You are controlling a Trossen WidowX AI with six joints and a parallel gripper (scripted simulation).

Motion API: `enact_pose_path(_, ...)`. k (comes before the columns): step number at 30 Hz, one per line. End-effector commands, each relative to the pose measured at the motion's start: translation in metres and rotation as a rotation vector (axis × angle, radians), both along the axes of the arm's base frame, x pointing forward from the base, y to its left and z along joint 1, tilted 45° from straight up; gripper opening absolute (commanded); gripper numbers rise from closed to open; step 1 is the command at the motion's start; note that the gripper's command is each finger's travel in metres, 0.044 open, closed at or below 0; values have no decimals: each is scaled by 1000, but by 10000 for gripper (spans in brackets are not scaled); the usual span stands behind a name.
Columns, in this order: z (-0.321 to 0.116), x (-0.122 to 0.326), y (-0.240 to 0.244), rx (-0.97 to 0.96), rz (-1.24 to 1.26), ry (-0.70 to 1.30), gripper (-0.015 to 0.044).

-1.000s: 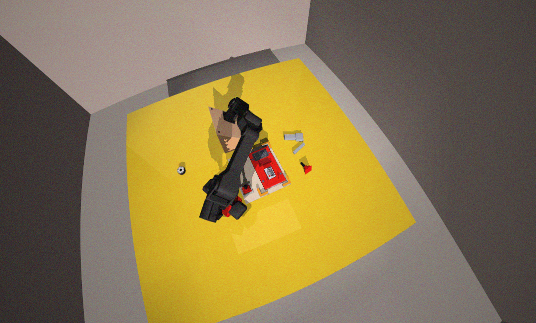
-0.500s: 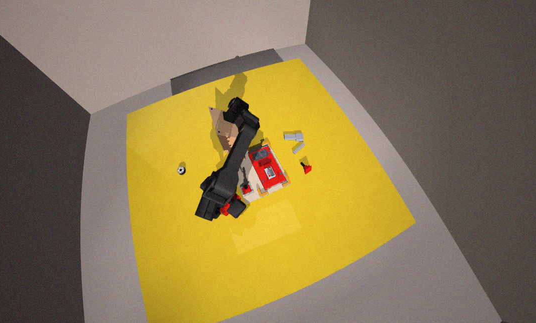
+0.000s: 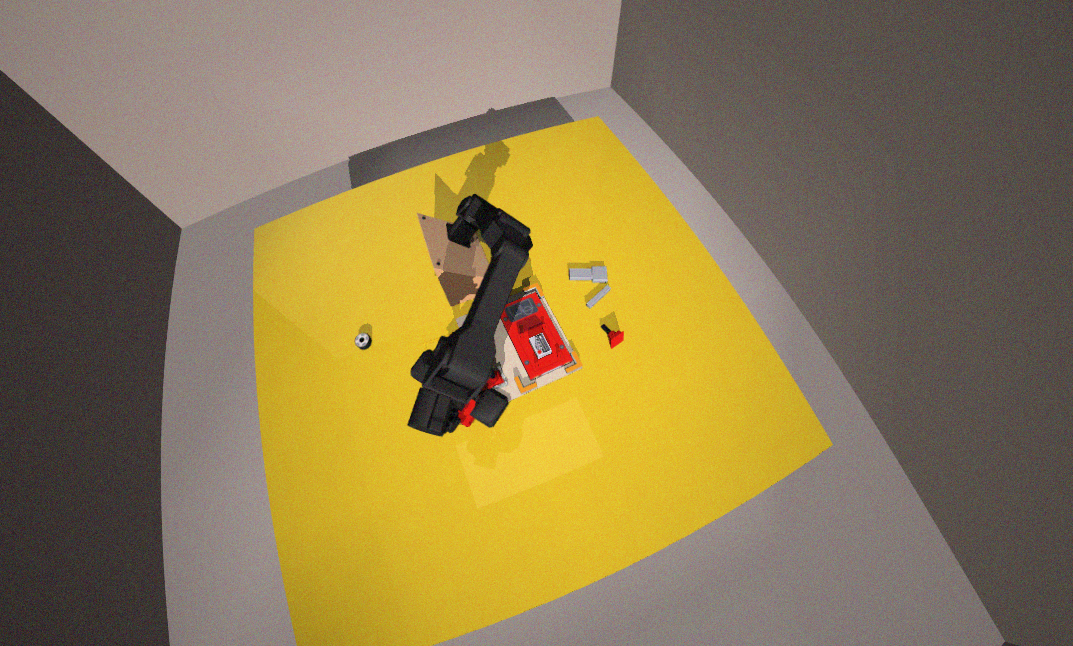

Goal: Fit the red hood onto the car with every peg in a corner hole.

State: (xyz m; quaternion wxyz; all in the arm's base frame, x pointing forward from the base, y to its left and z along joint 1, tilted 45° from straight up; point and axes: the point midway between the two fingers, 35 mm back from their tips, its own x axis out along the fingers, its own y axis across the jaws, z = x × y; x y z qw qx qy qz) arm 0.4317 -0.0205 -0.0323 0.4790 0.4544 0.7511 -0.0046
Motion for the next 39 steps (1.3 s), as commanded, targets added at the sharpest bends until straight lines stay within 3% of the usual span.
enact_pose_path(1, 11, -1, 5, 8, 31, -43, 0)
enact_pose_path(39, 84, -44, 66, 62, 374, -366, 0)
